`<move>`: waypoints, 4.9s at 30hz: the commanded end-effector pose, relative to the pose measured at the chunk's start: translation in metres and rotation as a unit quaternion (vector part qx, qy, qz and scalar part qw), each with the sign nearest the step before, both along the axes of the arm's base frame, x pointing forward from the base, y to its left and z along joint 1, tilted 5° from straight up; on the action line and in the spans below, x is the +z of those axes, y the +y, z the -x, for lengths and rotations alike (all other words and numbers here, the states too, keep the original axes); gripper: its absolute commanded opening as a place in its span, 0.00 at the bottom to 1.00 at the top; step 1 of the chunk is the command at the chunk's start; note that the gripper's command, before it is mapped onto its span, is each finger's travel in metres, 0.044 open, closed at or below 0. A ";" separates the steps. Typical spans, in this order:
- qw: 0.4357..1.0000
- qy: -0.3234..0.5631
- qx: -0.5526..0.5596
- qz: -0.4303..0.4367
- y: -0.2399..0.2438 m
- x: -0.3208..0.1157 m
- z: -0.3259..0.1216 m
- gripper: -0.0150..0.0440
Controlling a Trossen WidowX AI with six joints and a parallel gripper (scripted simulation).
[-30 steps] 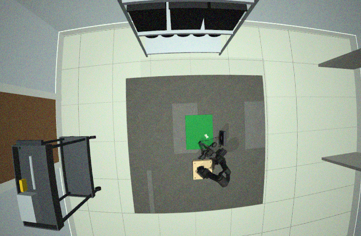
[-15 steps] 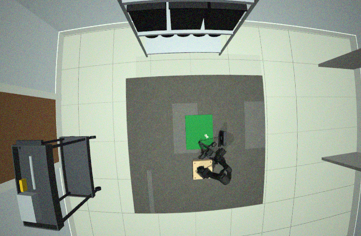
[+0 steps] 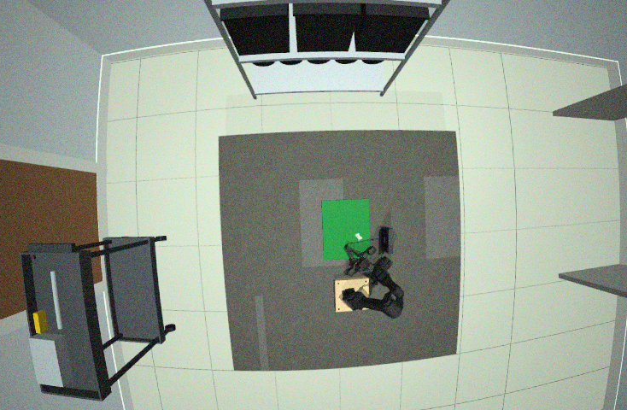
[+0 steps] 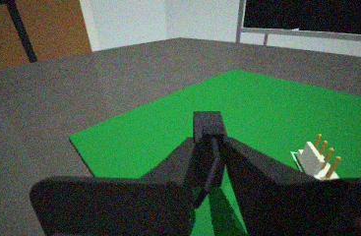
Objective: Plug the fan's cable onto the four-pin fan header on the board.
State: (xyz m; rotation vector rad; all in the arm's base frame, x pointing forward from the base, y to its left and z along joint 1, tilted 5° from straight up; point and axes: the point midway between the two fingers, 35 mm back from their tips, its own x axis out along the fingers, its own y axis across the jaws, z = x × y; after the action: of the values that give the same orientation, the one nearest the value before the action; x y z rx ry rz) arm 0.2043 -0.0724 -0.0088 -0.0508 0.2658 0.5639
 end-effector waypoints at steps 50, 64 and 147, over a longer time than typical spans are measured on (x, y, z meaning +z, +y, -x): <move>1.000 0.000 0.000 0.000 0.000 0.000 0.000 0.49; 1.000 0.000 0.000 0.000 0.000 0.000 0.000 0.49; 0.893 0.417 0.111 0.125 0.011 0.023 -0.032 1.00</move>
State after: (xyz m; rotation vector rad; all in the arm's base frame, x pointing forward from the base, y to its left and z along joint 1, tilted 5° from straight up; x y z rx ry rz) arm 0.1771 -0.0624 0.0098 0.3304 1.0977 0.5774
